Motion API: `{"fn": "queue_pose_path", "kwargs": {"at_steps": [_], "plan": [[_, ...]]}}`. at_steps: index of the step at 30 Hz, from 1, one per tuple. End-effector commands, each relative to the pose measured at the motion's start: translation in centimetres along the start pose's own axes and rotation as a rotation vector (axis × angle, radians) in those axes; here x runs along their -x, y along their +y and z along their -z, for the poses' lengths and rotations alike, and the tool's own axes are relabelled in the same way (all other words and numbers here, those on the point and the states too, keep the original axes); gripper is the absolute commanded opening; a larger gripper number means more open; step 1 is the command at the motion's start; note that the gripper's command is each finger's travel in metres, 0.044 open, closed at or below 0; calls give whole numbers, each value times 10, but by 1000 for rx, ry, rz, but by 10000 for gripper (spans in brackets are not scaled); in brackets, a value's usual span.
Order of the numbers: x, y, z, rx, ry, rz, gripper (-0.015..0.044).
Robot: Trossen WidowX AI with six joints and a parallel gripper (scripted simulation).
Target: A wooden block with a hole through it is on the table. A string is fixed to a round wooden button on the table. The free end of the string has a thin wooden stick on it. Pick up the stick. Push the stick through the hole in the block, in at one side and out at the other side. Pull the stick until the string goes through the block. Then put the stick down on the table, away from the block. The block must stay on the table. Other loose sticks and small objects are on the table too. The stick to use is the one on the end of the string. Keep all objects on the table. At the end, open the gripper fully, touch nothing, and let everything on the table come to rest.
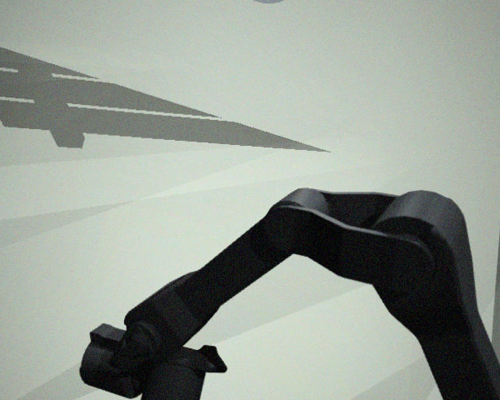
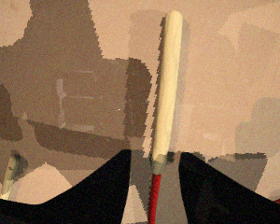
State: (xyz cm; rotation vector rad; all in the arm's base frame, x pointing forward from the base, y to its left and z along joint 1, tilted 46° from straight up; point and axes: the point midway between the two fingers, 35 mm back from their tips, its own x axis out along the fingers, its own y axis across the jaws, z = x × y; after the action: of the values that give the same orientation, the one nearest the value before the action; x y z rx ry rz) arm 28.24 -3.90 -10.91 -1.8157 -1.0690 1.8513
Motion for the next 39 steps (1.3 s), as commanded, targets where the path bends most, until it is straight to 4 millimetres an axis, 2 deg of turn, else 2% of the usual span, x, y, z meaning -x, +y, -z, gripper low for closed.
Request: {"fn": "queue_pose_path", "kwargs": {"at_steps": [1, 6, 11, 20, 39], "plan": [[-2, -1, -1, -6, 2, 7, 122], [-2, -1, -1, -6, 2, 7, 122], [-1, 0, -1, -1, -1, 1, 0], [0, 0, -1, -1, -1, 1, 0], [24, 1, 0, -2, -1, 0, 0]]}}
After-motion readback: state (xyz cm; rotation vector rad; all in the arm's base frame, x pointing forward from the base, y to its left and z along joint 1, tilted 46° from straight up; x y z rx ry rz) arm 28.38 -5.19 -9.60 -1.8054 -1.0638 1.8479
